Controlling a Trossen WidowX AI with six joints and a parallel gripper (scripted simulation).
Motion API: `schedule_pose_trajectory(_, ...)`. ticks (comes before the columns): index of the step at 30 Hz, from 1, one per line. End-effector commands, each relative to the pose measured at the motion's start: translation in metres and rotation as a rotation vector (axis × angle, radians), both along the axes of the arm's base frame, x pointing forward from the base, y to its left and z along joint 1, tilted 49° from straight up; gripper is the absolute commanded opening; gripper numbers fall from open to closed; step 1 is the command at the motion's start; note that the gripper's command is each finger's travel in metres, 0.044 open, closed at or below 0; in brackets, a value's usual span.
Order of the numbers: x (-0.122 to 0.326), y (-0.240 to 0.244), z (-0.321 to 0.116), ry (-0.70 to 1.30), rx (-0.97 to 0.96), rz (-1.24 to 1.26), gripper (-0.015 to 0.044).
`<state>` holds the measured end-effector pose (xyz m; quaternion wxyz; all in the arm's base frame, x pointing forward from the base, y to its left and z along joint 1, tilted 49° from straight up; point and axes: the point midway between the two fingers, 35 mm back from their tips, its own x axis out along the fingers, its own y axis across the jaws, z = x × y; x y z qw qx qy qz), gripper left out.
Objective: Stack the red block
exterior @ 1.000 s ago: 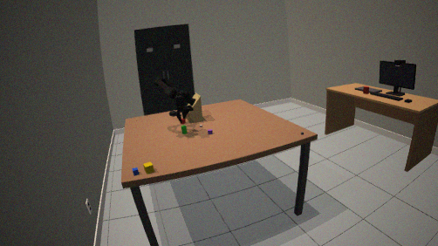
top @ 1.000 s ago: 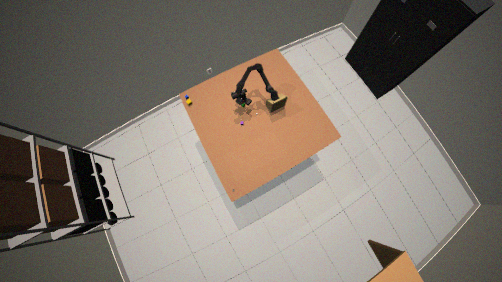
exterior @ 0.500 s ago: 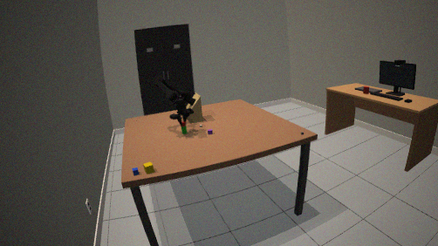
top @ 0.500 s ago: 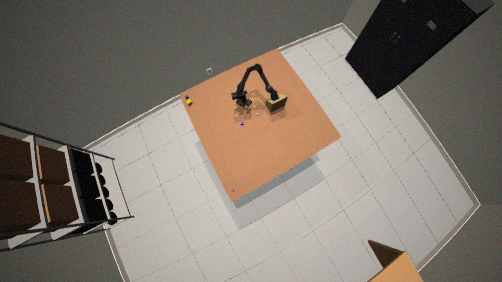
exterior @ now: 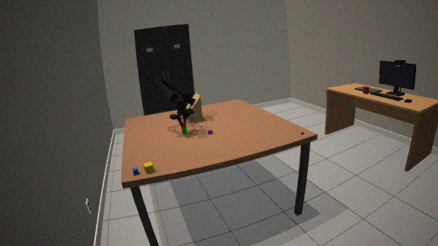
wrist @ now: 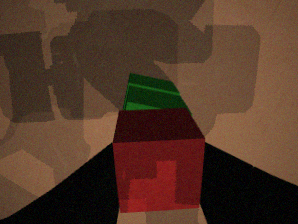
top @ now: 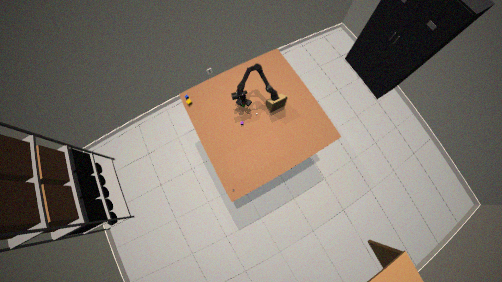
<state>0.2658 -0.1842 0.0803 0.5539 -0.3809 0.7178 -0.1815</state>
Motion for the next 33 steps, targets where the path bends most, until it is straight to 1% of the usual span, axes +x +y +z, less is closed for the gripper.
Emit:
schedule_pose_trajectory(1, 0.0005, 0.0019, 0.0007, 0.002, 0.003, 0.003, 0.0)
schedule_pose_trajectory(18, 0.0, 0.0002, 0.0, 0.001, 0.0, 0.001, 0.044)
schedule_pose_trajectory(33, 0.0, 0.0002, 0.0, 0.001, 0.0, 0.001, 0.044)
